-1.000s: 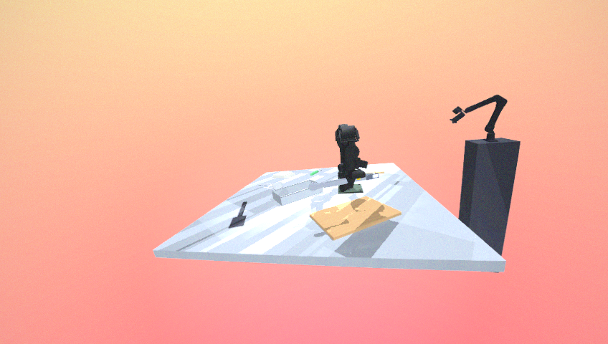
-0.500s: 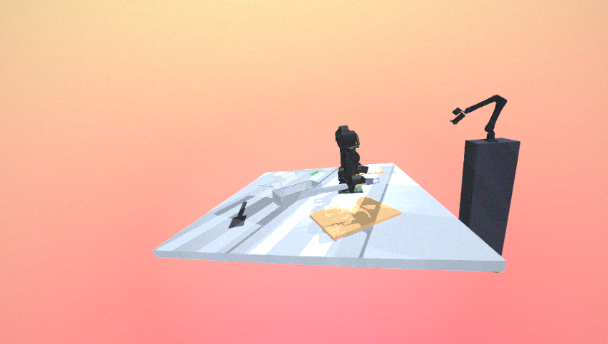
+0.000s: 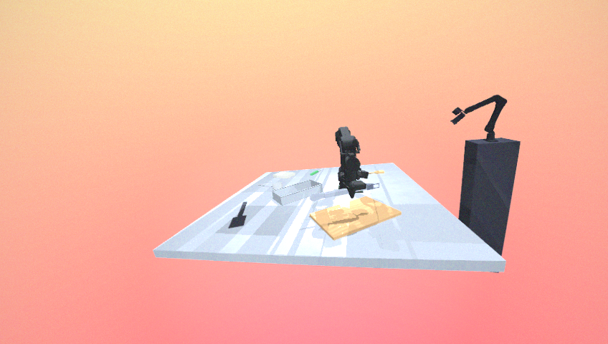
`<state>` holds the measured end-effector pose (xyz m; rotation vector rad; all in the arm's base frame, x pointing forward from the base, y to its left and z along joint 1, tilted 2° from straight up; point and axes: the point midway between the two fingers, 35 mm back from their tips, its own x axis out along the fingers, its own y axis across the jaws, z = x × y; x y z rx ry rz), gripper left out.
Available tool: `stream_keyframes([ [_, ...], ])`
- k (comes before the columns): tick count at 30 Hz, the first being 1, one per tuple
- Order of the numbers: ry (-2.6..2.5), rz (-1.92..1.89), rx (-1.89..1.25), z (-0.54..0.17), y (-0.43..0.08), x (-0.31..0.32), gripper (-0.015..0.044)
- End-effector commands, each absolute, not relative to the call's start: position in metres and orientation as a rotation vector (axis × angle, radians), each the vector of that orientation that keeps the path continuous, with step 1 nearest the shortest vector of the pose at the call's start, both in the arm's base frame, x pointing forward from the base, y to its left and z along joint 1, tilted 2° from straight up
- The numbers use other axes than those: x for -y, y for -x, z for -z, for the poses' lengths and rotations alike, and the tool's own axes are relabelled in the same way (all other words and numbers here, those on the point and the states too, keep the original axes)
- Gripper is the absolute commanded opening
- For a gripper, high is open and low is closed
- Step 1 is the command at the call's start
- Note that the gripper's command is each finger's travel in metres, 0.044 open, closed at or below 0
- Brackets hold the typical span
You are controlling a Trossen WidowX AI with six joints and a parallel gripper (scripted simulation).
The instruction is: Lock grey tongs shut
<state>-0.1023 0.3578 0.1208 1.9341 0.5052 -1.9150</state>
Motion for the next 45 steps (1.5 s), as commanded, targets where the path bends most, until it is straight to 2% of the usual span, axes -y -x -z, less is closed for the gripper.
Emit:
stream_keyframes([
  [1, -1.933, 1.918, -0.519, -0.117, 0.103, -0.358, -0.015],
  [34, -1.933, 1.916, -0.518, -0.07, 0.1, -0.352, -0.015],
  [45, -1.933, 1.914, -0.505, -0.07, 0.1, -0.351, 0.0139],
])
